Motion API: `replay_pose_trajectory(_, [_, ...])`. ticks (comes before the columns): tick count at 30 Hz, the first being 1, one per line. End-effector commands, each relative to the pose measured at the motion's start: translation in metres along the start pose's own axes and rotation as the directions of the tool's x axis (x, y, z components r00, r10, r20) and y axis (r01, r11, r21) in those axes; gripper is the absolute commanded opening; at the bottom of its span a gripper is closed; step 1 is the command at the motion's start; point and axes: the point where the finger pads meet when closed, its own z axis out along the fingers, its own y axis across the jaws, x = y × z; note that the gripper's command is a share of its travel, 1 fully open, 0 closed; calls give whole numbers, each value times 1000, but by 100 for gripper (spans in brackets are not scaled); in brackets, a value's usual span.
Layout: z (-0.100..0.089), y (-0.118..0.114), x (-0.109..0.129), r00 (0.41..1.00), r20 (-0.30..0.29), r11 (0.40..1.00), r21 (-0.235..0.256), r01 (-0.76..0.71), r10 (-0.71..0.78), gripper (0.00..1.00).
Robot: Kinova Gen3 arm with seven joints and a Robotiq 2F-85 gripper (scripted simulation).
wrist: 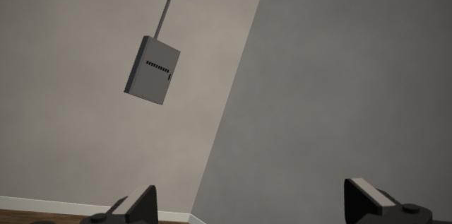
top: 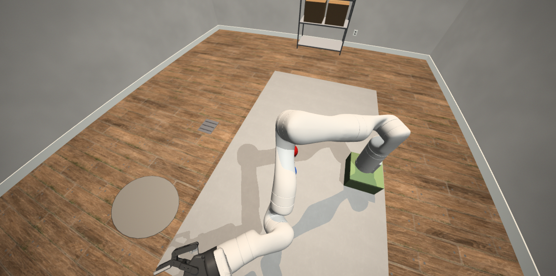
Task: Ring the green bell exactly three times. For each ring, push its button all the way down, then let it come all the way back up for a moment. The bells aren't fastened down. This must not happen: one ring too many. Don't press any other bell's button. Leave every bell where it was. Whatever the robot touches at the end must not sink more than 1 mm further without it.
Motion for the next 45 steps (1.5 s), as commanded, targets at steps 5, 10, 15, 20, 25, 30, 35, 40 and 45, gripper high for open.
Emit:
replay_pose_trajectory(5, [0,1,2,1000,-3,1000,-1,0,0,100])
replay_pose_trajectory(10, [0,1,2,1000,-3,1000,-1,0,0,100])
replay_pose_trajectory(15, [0,1,2,1000,-3,1000,-1,0,0,100])
replay_pose_trajectory(20, [0,1,2,1000,-2,1000,-2,-1,1,100])
replay_pose_trajectory(25, [0,8,-2,1000,8,1000,-14,-9,10,100])
replay_pose_trajectory(30, [-1,28,-15,999,37,998,-54,-36,38,100])
replay_pose_trajectory(35, [-3,49,-27,995,66,994,-95,-62,68,100])
replay_pose_trajectory(40, [-12,98,-59,981,129,973,-198,-119,146,100])
replay_pose_trajectory(45, [-33,163,-102,945,198,921,-344,-182,260,100])
